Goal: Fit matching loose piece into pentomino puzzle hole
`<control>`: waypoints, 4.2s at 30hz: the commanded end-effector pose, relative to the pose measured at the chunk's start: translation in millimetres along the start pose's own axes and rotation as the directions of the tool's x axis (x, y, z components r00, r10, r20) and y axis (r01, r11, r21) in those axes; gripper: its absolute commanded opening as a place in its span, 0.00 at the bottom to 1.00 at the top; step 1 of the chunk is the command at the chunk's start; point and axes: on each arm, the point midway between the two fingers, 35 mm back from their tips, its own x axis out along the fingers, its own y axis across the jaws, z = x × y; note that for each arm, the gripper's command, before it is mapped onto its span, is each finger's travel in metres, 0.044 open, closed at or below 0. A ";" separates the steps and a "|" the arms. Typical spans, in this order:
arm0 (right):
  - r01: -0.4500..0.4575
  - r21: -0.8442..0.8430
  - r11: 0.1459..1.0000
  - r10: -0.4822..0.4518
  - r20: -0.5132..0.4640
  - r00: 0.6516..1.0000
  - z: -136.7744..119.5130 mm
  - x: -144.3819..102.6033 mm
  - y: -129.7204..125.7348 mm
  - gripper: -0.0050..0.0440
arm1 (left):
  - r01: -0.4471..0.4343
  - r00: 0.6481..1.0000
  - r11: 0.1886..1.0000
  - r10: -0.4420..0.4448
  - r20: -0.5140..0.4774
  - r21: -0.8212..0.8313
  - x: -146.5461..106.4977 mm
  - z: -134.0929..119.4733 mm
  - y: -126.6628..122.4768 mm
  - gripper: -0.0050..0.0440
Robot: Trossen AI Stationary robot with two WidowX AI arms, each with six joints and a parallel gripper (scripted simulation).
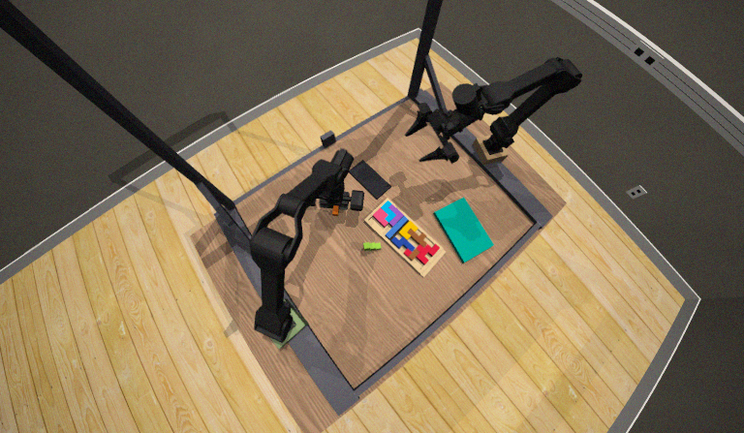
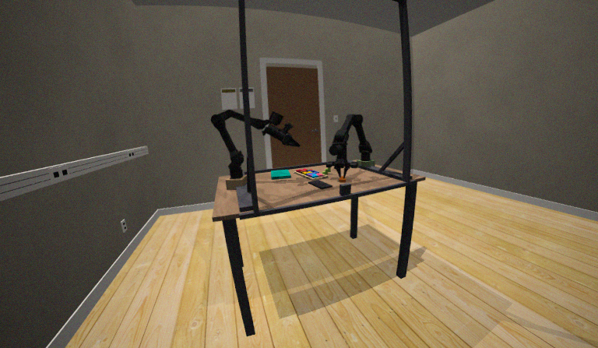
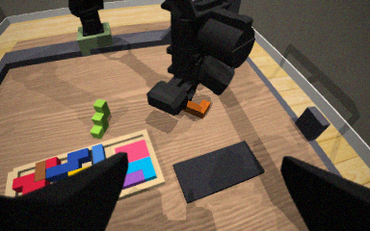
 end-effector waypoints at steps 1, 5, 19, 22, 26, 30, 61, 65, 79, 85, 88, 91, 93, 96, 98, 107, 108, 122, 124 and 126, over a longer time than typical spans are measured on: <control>0.010 -0.001 1.000 -0.010 0.029 1.000 4.5 -10.1 -1.4 0.25 | -0.003 1.000 1.000 0.003 0.019 -0.003 -3.0 7.4 0.9 1.00; 0.010 -0.001 1.000 -0.010 0.029 1.000 4.5 -10.1 -1.4 0.20 | -0.003 1.000 1.000 0.003 0.019 -0.003 -3.0 7.4 0.9 1.00; 0.017 -0.002 1.000 -0.017 0.053 0.998 6.7 -65.8 -1.6 0.10 | -0.003 1.000 1.000 0.003 0.019 -0.003 -3.0 7.4 0.9 1.00; 0.017 -0.002 1.000 -0.017 0.053 0.998 6.6 -69.2 -1.5 0.09 | -0.003 1.000 1.000 0.003 0.019 -0.003 -3.0 7.4 0.9 1.00; 0.014 -0.002 1.000 -0.013 0.038 0.999 2.8 -63.6 -11.3 0.05 | -0.013 1.000 1.000 0.013 0.016 -0.009 -6.0 4.2 4.0 1.00; 0.015 -0.002 1.000 -0.015 0.037 0.999 -1.7 -64.8 -26.0 0.02 | -0.024 1.000 1.000 0.024 0.012 -0.017 -11.6 1.2 8.0 1.00; 0.003 0.453 0.891 -0.019 0.031 0.999 -41.4 -72.9 -146.0 0.00 | -0.172 0.985 0.979 0.173 -0.003 -0.107 -92.9 -38.5 51.9 1.00; 0.000 0.538 0.843 -0.020 0.032 0.999 -41.1 -73.1 -145.8 0.00 | -0.172 0.985 0.979 0.173 -0.004 -0.107 -92.6 -38.6 51.9 1.00; -0.022 0.940 0.339 -0.019 0.031 0.999 -43.0 -73.4 -144.5 0.00 | -0.170 0.985 0.980 0.171 0.003 -0.106 -93.3 -35.0 51.5 1.00; -0.030 0.991 0.129 -0.021 0.033 0.999 -42.9 -74.2 -144.6 0.00 | -0.170 0.985 0.980 0.171 0.003 -0.106 -93.3 -35.0 51.5 1.00; -0.033 0.999 -0.004 -0.021 0.033 0.999 -43.2 -74.4 -144.3 0.00 | -0.170 0.985 0.980 0.171 0.003 -0.106 -93.3 -35.0 51.5 1.00; -0.036 0.990 -0.137 -0.022 0.033 0.999 -43.4 -74.5 -144.1 0.00 | -0.170 0.985 0.980 0.171 0.003 -0.106 -93.3 -35.0 51.5 1.00; -0.038 0.974 -0.225 -0.022 0.034 0.999 -43.6 -74.6 -144.0 0.00 | -0.170 0.985 0.980 0.171 0.003 -0.106 -93.3 -35.0 51.5 1.00; -0.039 0.935 -0.353 -0.022 0.034 0.999 -43.8 -74.7 -143.8 0.00 | -0.170 0.985 0.980 0.171 0.003 -0.106 -93.3 -35.0 51.5 1.00; -0.039 0.935 -0.353 -0.022 0.034 0.999 -43.8 -74.7 -143.8 0.00 | -0.170 0.985 0.980 0.171 0.003 -0.106 -93.3 -35.0 51.5 1.00; -0.042 0.811 -0.584 -0.024 0.035 0.999 -43.6 -75.4 -143.8 0.00 | -0.170 0.985 0.980 0.171 0.003 -0.106 -93.3 -35.0 51.5 1.00; -0.042 0.806 -0.591 -0.024 0.035 0.999 -43.6 -75.5 -143.8 0.00 | -0.170 0.985 0.980 0.171 0.003 -0.106 -93.3 -35.0 51.5 1.00; -0.009 0.807 -0.590 -0.004 0.009 1.000 -45.5 -43.3 -142.4 0.00 | -0.170 0.985 0.980 0.171 0.003 -0.106 -93.3 -35.0 51.5 1.00; -0.009 0.807 -0.590 -0.004 0.009 1.000 -45.5 -39.7 -142.4 0.00 | -0.170 0.985 0.980 0.171 0.003 -0.106 -93.3 -35.0 51.5 1.00; -0.009 0.807 -0.590 -0.004 0.009 1.000 -45.5 -37.9 -142.4 0.00 | -0.170 0.985 0.980 0.171 0.003 -0.106 -93.3 -35.0 51.5 1.00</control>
